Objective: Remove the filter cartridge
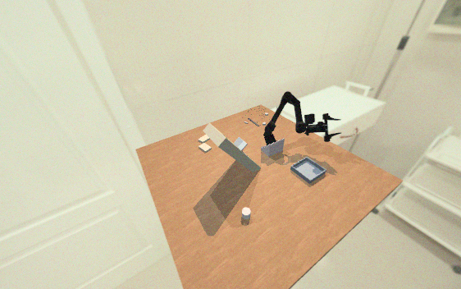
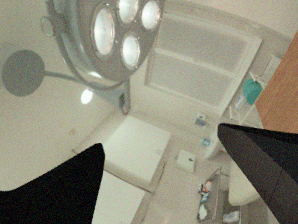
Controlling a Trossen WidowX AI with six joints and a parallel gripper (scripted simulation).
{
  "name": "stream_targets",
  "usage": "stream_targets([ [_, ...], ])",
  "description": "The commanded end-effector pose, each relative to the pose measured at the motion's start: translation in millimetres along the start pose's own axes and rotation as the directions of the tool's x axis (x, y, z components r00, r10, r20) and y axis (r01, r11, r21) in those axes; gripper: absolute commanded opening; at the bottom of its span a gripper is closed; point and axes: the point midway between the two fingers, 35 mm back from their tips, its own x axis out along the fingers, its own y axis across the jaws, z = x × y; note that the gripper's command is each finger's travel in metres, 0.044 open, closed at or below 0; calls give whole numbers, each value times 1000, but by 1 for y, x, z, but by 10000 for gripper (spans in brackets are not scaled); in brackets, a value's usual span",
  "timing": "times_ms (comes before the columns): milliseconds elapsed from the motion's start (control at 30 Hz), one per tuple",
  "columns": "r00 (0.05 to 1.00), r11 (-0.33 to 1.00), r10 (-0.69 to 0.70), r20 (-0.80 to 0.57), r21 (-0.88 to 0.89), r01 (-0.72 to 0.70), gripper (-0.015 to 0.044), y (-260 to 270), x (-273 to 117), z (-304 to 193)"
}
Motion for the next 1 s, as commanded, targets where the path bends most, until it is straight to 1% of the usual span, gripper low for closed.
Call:
stream_targets([
  [0, 1000, 1000, -3, 8, -4, 3, 374, 0, 1, 2],
  [67, 997, 999, -23, 70, -33, 25, 321, 4, 11, 21],
  [167, 975, 991, -72, 210, -92, 93, 243, 12, 27, 68],
  [333, 890, 958, -161, 427, -148, 245, 111, 24, 40, 150],
  [367, 865, 949, -180, 467, -150, 279, 99, 26, 40, 168],
  [533, 711, 881, -277, 646, -124, 456, 99, 35, 27, 255],
  [633, 597, 824, -335, 729, -81, 561, 99, 39, 8, 305],
  [700, 525, 797, -365, 769, -34, 604, 99, 41, -9, 337],
  [867, 417, 743, -409, 812, 31, 668, 99, 44, -36, 376],
  [967, 317, 679, -448, 836, 87, 729, 99, 46, -61, 406],
])
